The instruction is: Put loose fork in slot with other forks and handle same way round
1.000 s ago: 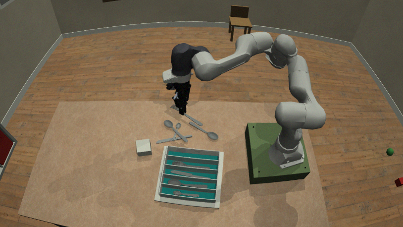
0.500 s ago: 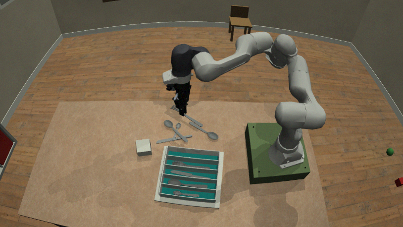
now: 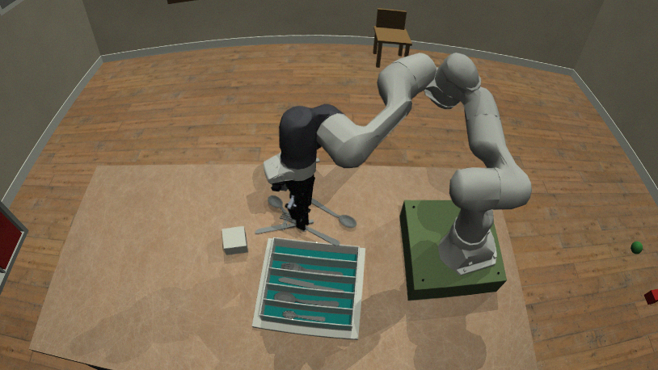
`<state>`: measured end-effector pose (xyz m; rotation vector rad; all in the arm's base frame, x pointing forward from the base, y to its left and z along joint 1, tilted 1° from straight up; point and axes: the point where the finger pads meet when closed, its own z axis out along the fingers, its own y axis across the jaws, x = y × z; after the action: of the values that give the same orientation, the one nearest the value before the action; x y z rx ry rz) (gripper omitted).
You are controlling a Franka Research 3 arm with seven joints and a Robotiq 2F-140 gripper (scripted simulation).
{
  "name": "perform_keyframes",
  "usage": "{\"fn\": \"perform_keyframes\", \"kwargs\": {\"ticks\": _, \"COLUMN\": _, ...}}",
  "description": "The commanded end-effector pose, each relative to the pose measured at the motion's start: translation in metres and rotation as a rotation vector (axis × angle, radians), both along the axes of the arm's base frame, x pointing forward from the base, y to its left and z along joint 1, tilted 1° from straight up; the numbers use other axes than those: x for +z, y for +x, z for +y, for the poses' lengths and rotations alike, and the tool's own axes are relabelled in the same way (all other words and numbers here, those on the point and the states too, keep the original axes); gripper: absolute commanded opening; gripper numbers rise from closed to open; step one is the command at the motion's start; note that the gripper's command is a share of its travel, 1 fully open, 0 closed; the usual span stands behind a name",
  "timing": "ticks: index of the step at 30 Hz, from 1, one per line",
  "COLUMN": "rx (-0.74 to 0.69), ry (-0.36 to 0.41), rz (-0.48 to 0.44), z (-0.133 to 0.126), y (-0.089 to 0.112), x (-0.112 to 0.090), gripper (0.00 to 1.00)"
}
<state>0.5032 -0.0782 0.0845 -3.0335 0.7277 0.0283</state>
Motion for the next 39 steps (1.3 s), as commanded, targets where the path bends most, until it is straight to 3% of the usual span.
{"fn": "perform_keyframes", "kwargs": {"ticks": 1, "rx": -0.118, "ry": -0.004, "rz": -0.011, "z": 0.041, "y": -0.008, "x": 0.003, "gripper": 0.12}}
{"fn": "perform_keyframes", "kwargs": {"ticks": 7, "rx": -0.115, "ry": -0.012, "rz": -0.012, "z": 0.094, "y": -0.031, "x": 0.002, "gripper": 0.12}}
{"fn": "perform_keyframes", "kwargs": {"ticks": 19, "rx": -0.11, "ry": -0.012, "rz": -0.012, "z": 0.094, "y": -0.031, "x": 0.002, "gripper": 0.12}}
{"fn": "perform_keyframes", "kwargs": {"ticks": 23, "rx": 0.124, "ry": -0.011, "rz": -0.017, "z": 0.095, "y": -0.031, "x": 0.002, "gripper": 0.12}}
{"fn": "perform_keyframes", "kwargs": {"ticks": 39, "rx": 0.368, "ry": -0.009, "rz": -0.022, "z": 0.095, "y": -0.031, "x": 0.002, "gripper": 0.12}}
